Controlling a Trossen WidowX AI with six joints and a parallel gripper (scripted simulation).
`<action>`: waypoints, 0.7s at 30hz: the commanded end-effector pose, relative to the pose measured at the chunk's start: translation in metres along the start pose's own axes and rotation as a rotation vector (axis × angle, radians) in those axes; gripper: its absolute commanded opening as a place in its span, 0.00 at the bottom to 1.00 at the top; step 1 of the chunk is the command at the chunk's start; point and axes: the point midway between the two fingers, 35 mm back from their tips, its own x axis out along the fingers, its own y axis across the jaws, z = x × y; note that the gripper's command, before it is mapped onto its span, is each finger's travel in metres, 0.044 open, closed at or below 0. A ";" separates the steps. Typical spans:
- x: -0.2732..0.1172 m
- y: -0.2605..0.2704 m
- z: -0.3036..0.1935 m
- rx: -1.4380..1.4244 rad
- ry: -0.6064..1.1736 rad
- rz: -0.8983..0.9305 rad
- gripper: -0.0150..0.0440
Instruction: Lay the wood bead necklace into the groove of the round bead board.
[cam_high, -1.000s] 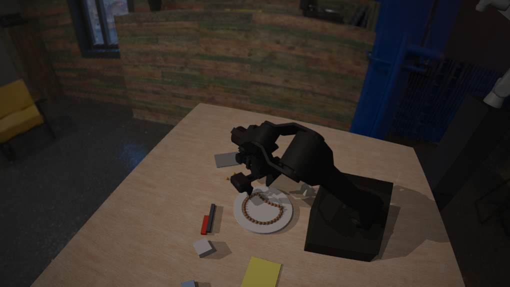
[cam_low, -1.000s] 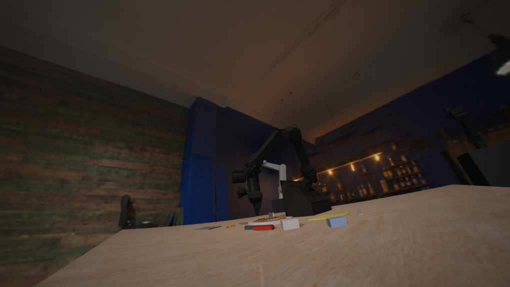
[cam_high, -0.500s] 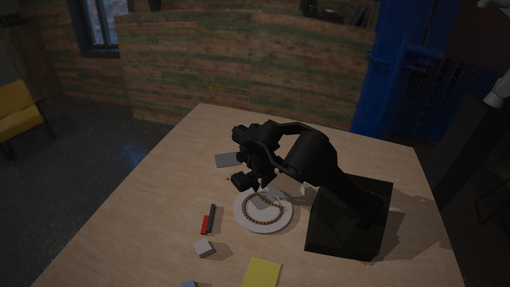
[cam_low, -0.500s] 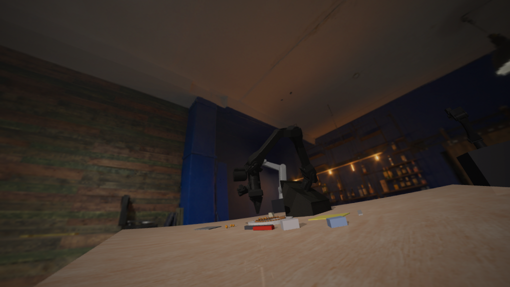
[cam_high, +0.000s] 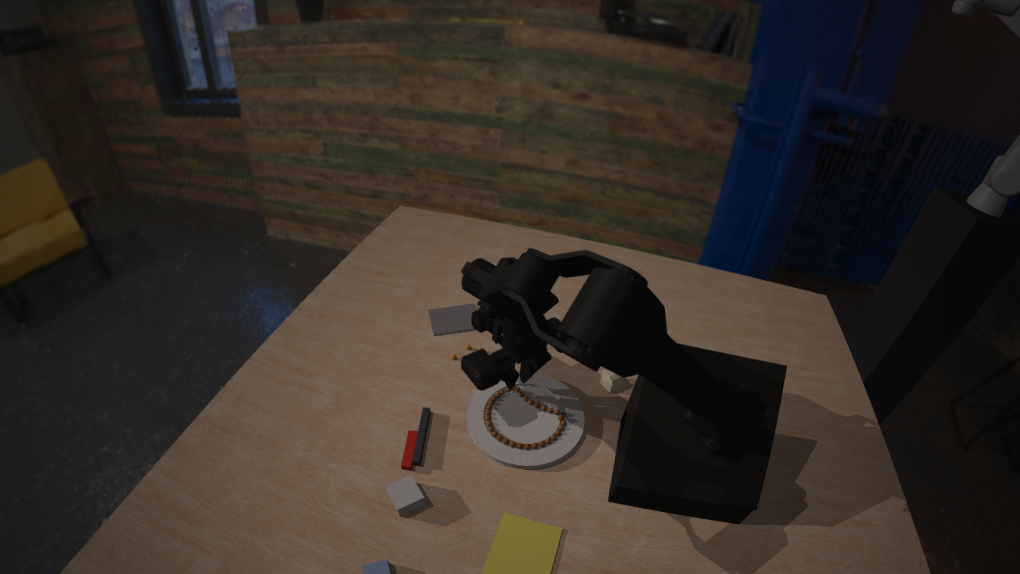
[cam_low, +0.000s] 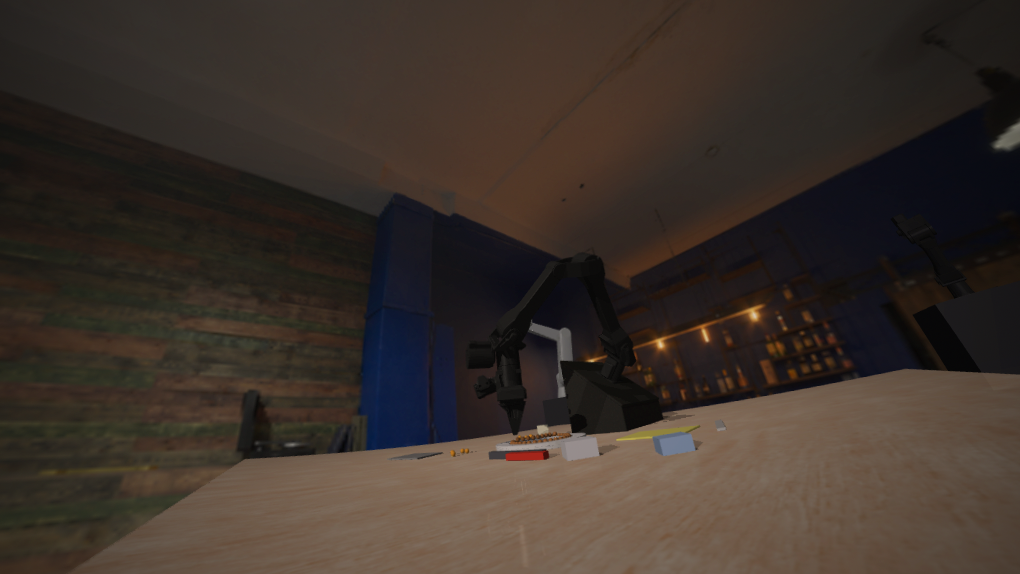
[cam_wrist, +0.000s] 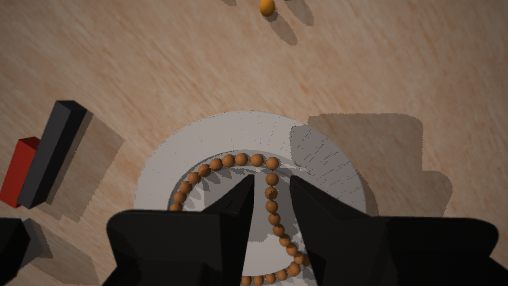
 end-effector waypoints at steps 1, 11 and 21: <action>0.011 -0.001 -0.004 0.010 0.013 -0.001 0.46; 0.012 -0.001 -0.003 0.005 0.009 -0.003 0.41; 0.012 -0.001 -0.003 0.005 0.009 -0.003 0.25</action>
